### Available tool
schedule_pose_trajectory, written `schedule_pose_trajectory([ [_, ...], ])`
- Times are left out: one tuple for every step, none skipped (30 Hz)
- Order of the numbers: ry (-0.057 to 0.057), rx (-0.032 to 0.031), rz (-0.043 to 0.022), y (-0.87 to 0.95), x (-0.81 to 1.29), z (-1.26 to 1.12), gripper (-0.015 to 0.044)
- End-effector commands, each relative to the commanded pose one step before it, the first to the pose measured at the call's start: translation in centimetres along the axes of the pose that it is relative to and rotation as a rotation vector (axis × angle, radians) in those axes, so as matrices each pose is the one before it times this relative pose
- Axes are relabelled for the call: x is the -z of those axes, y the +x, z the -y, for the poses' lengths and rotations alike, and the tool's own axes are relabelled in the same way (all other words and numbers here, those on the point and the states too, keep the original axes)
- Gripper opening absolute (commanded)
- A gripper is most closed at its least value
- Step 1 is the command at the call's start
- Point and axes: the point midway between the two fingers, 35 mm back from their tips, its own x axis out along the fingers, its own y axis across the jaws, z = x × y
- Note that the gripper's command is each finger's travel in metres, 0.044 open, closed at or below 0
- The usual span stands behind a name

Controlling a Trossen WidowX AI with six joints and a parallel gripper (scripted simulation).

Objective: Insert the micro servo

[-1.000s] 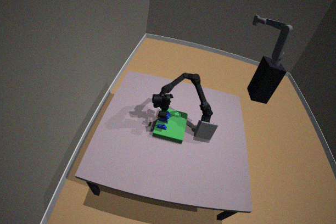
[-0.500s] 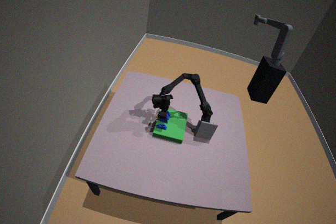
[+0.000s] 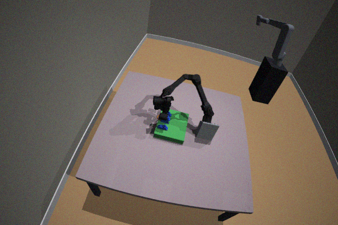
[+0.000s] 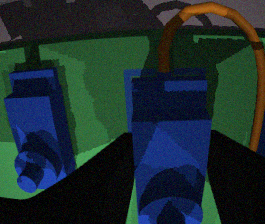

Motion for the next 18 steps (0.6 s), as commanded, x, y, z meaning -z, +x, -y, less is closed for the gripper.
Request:
schedule_pose_trajectory([
  [-0.0045,0.00328,-0.00028,0.208,0.058,0.011,0.0],
  [0.0,0.00004,0.00001,0.088,0.0,0.001,0.0],
  [0.0,0.00006,0.00001,0.106,0.0,0.001,0.0],
  [0.0,0.00006,0.00001,0.115,0.001,0.001,0.0],
  [0.0,0.00005,0.0,0.076,0.001,0.001,0.0],
  [0.0,0.00003,0.0,0.062,0.0,0.001,0.0],
  [0.0,0.00004,0.0,0.076,0.0,0.001,0.0],
  [0.0,0.00004,0.00001,0.088,0.0,0.001,0.0],
  [0.0,0.00006,0.00001,0.102,0.0,0.001,0.0],
  [0.0,0.00005,0.00001,0.101,0.0,0.001,0.0],
  [0.0,0.00006,0.00001,0.105,0.0,0.001,0.0],
  [0.0,0.00004,0.0,0.07,0.001,0.001,0.0],
  [0.0,0.00003,0.0,0.059,0.0,0.001,0.0],
  [0.0,0.00004,0.0,0.075,0.0,0.001,0.0],
  [0.0,0.00005,0.0,0.088,0.0,0.001,0.0],
  [0.0,0.00006,0.0,0.103,0.0,0.001,0.0],
  [0.0,0.00005,0.0,0.102,0.0,0.001,0.0],
  [0.0,0.00006,0.0,0.105,0.001,0.001,0.0],
])
